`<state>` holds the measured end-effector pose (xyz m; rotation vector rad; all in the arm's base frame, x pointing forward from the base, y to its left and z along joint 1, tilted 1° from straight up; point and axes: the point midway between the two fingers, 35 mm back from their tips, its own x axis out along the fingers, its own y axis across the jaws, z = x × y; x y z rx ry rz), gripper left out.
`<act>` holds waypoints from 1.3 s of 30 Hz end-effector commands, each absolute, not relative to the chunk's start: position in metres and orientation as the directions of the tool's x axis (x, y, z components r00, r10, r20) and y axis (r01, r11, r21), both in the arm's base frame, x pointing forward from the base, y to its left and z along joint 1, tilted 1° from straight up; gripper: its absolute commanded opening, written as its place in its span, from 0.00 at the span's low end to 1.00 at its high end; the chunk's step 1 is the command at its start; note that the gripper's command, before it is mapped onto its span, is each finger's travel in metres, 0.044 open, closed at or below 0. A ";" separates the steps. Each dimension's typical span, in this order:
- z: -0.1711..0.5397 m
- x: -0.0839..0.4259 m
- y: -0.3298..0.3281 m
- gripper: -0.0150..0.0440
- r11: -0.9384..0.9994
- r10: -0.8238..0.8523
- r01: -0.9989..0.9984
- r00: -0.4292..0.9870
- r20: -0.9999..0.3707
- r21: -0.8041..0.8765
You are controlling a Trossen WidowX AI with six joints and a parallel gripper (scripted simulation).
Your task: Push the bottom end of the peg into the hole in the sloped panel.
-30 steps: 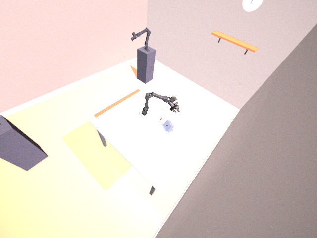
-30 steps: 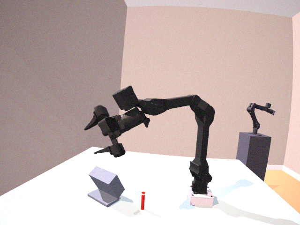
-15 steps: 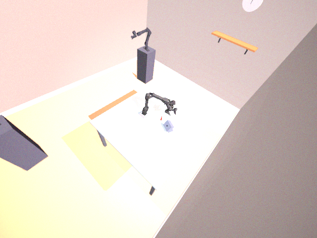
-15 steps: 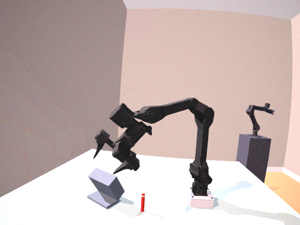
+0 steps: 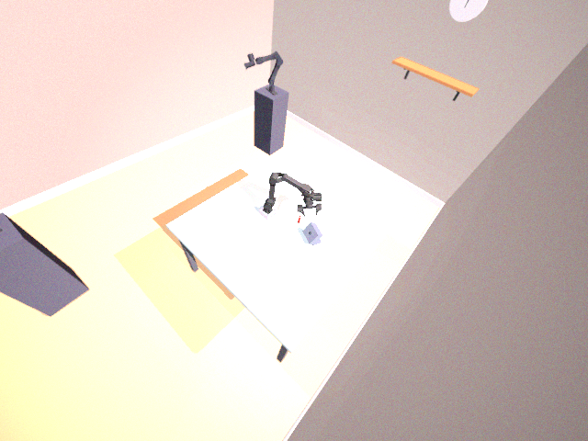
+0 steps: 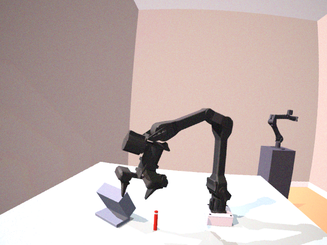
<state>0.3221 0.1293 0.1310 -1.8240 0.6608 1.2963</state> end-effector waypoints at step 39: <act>0.064 0.257 0.110 1.00 -0.799 0.012 -0.601 0.014 -1.000 -0.018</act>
